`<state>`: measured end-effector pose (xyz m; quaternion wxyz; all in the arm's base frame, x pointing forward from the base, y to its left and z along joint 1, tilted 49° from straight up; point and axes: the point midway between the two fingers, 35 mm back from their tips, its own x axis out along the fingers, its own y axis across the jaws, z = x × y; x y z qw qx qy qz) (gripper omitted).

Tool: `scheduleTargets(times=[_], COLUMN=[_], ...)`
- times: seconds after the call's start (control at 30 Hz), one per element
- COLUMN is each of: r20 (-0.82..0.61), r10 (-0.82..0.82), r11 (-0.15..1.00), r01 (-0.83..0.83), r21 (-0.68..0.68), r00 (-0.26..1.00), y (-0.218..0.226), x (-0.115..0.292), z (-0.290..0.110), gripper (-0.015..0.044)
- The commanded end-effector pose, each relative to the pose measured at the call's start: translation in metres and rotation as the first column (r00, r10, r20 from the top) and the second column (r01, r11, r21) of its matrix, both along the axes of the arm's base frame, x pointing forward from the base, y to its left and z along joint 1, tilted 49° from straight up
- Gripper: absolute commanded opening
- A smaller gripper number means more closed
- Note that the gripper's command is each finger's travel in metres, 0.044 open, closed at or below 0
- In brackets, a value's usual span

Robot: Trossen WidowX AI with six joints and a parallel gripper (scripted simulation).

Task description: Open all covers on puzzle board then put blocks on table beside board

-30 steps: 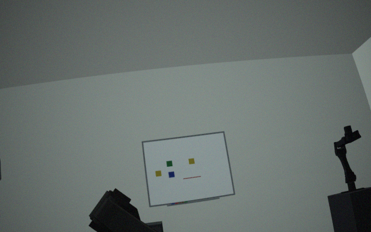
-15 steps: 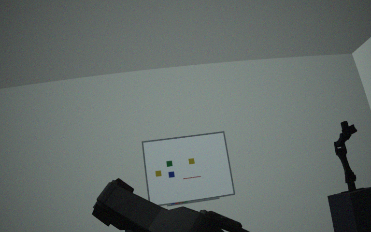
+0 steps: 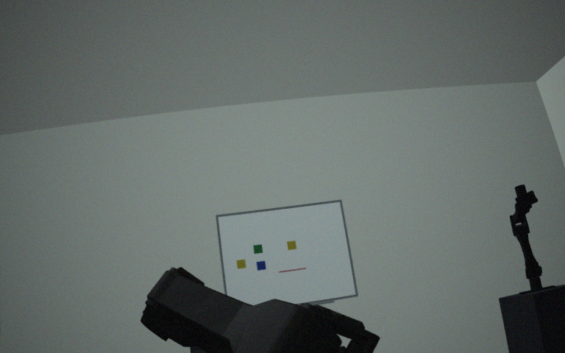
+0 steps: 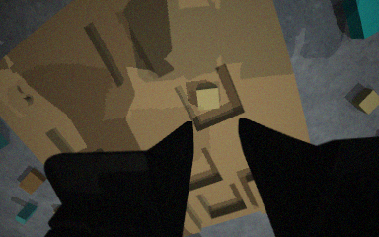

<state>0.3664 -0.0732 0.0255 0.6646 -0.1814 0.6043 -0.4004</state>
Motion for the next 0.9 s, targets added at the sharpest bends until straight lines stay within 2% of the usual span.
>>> scheduleTargets(times=[0.0, 0.87], r20=[0.048, 0.347], r10=[-0.043, -0.300], r11=[0.999, 0.951], r01=[0.043, 0.307], r21=[0.002, 0.036], r00=[0.998, 0.889], y=[-0.0007, -0.0071], x=[-0.0002, -0.0007], z=[-0.0012, -0.0070], gripper=[0.0144, 0.0144])
